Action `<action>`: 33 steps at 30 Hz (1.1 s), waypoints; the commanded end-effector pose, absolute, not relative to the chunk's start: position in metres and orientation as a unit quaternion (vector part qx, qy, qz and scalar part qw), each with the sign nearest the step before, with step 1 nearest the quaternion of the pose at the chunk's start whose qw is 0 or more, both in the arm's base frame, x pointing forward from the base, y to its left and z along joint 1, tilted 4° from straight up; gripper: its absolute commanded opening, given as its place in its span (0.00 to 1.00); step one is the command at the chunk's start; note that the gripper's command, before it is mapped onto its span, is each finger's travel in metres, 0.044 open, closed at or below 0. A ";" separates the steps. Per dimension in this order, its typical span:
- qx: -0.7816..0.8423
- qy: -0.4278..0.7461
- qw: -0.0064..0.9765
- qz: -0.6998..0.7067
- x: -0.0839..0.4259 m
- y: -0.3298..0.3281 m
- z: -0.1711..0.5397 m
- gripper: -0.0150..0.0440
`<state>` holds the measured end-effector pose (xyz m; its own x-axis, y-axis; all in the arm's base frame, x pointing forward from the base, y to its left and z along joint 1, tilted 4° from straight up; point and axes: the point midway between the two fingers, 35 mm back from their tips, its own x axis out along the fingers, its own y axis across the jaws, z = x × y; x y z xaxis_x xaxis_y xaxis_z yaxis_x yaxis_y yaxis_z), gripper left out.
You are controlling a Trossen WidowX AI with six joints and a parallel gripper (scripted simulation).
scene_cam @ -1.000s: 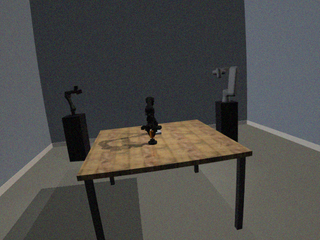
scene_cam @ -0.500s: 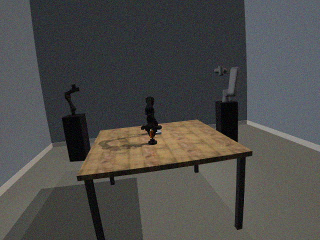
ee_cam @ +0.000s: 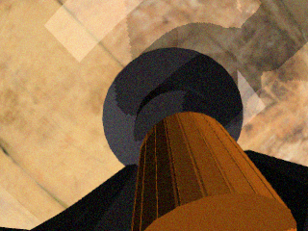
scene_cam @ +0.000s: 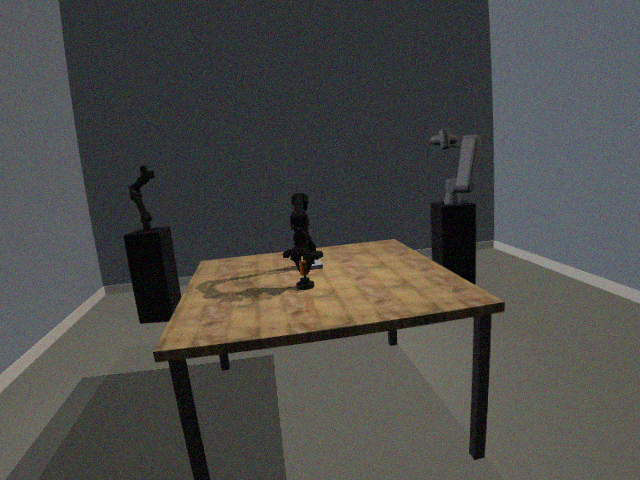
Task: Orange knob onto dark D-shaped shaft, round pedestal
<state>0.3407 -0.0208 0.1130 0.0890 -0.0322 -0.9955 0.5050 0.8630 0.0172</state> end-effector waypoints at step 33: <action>0.216 0.636 0.708 -0.218 0.350 -0.022 0.117 0.25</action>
<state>0.3492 -0.0218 0.1135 0.0884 -0.0323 -0.9956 0.5502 0.8347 0.0217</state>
